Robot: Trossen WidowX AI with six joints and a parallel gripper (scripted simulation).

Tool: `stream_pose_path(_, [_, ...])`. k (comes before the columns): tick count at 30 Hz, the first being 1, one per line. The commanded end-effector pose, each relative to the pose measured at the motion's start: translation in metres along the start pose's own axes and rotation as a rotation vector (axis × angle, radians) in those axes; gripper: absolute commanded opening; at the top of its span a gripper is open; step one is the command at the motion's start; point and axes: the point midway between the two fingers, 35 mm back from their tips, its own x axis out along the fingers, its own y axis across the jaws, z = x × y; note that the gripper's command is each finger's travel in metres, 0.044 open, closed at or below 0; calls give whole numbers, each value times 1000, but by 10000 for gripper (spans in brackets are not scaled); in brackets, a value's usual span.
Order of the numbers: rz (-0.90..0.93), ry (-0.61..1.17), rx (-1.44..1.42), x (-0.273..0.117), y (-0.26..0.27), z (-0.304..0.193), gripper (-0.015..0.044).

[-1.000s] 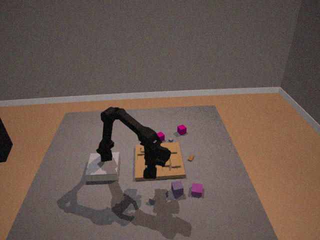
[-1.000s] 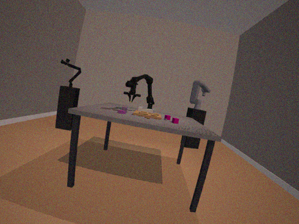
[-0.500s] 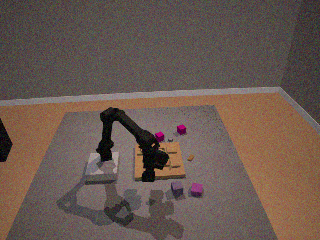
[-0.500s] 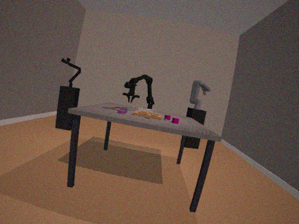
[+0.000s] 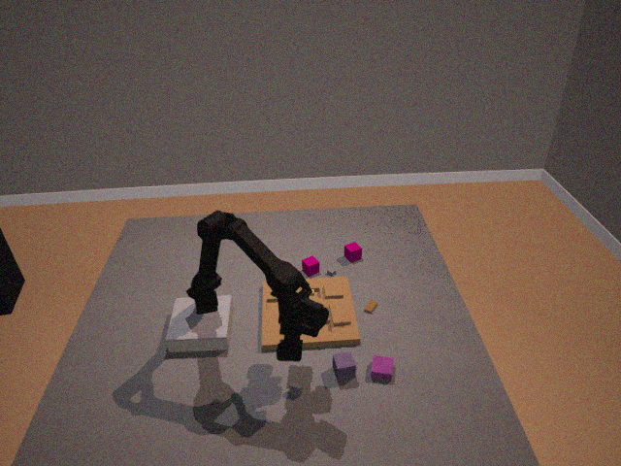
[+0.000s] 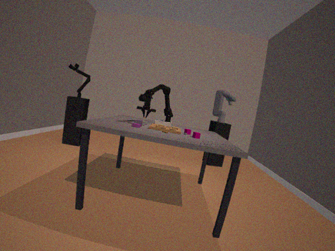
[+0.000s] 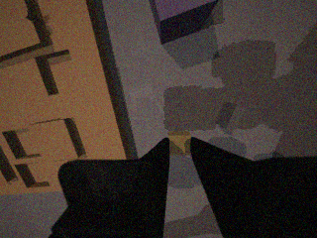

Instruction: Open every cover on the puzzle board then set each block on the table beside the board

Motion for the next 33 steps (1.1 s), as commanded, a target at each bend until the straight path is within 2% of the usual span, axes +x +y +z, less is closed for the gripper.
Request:
stream_pose_path(1, [6, 13, -4, 10, 1, -3, 80])
stream_pose_path(33, [6, 14, -4, 62, 3, -7, 80])
